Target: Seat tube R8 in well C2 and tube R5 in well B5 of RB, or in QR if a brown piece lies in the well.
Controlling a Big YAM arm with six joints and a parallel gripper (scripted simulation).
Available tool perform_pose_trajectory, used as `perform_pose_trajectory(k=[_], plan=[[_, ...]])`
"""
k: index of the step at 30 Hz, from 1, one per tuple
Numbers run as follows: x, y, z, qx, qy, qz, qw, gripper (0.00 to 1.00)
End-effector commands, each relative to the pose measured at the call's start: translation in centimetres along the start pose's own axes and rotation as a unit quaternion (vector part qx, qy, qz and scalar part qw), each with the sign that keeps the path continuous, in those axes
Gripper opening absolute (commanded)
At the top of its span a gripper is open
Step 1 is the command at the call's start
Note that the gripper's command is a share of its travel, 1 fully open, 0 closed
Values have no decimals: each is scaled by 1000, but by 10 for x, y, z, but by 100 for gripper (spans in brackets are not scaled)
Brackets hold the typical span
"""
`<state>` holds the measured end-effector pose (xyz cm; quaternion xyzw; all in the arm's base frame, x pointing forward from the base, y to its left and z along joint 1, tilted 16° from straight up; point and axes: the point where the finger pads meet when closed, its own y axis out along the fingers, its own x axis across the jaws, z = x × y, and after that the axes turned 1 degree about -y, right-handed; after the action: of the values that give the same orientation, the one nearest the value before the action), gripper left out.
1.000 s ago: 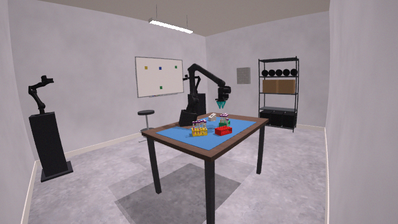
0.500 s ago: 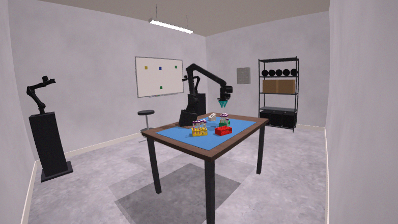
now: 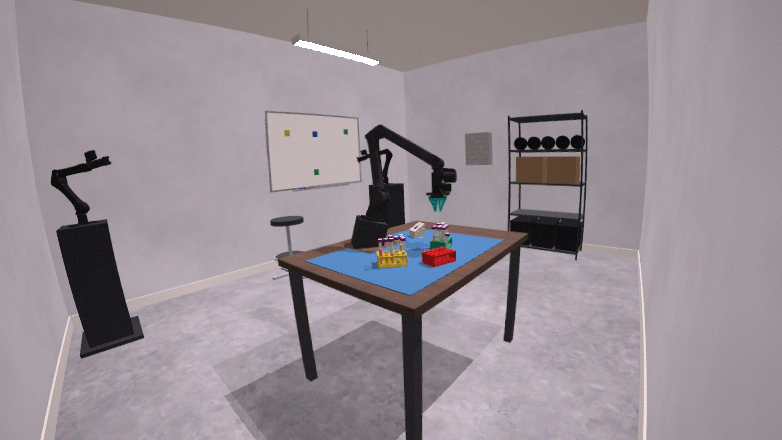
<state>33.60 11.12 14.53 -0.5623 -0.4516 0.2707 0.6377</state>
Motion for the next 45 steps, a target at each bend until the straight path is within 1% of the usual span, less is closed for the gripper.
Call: perform_pose_trajectory(k=[1, 6, 8, 9, 10, 12, 16, 18, 20, 23, 25, 26, 27, 29, 30, 34, 35, 36, 39, 43, 45], plan=[[0, 4, -6, -3, -3, -4, 1000, 30], [4, 16, -2, -1, -7, -4, 1000, 30], [4, 16, -2, -1, -7, -4, 1000, 30], [20, 0, -20, -21, -6, -21, 1000, 30], [17, 5, -18, -18, -4, -18, 1000, 30], [3, 22, -4, -2, 0, -3, 1000, 30], [3, 30, -3, -1, -1, -3, 1000, 30], [6, 30, -8, -6, 1, -7, 1000, 30], [2, 37, -4, -2, 1, -3, 1000, 30], [3, 43, -3, -1, -1, -3, 1000, 30], [3, 43, -3, -1, -1, -3, 1000, 30], [18, 29, -22, -21, 1, -19, 1000, 30], [17, 31, -21, -20, 1, -19, 1000, 30], [4, 46, -8, -6, 1, -5, 1000, 30], [2, 51, -4, -2, 1, -2, 1000, 30], [2, 59, -3, -2, -1, -2, 1000, 30], [8, 53, -11, -9, 1, -9, 1000, 30], [9, 51, -15, -13, 2, -11, 1000, 30], [5, 53, -12, -7, 4, -6, 1000, 30], [4, 54, -11, -9, 4, -7, 1000, 30], [2, 57, -10, -7, 4, -5, 1000, 30]])
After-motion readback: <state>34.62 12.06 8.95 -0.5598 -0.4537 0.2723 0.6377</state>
